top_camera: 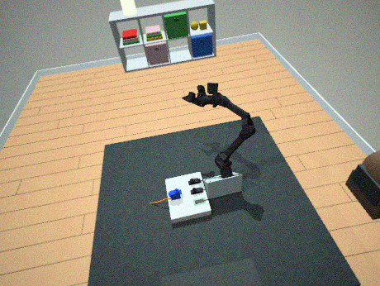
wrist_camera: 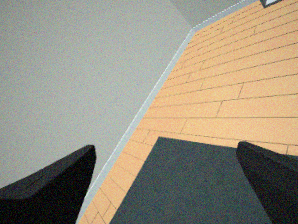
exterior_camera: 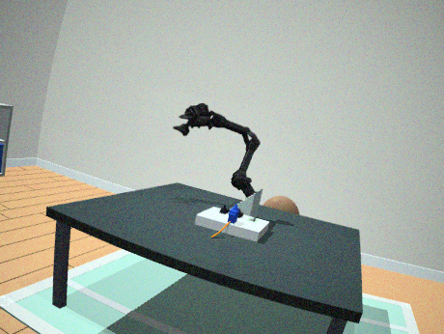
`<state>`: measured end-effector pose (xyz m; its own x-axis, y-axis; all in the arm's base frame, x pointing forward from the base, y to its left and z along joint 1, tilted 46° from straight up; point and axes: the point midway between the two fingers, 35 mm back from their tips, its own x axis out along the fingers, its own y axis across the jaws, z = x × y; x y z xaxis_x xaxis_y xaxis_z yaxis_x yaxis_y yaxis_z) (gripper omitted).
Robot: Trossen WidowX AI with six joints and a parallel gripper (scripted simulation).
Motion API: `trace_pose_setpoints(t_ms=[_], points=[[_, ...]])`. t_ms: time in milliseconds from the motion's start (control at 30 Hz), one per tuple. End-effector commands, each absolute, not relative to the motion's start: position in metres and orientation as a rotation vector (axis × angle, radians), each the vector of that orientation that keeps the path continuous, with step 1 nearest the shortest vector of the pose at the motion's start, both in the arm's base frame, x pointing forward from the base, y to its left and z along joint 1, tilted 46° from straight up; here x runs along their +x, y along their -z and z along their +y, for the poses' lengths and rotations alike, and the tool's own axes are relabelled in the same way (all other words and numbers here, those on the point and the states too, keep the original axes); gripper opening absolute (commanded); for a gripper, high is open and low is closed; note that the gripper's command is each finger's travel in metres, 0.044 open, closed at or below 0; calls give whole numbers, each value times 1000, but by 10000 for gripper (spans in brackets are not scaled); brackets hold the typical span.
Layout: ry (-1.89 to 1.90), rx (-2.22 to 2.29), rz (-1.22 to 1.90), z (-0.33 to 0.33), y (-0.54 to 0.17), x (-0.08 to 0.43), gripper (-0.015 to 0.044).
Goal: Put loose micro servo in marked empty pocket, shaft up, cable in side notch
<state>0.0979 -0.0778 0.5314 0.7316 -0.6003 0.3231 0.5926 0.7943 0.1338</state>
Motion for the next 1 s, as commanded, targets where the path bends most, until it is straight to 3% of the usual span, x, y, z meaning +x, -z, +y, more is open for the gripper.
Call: trace_pose_setpoints(t_ms=[0,967], points=[[661,17,-315,-88,-525,109,440],[611,-112,-3,-125,-481,177,440]])
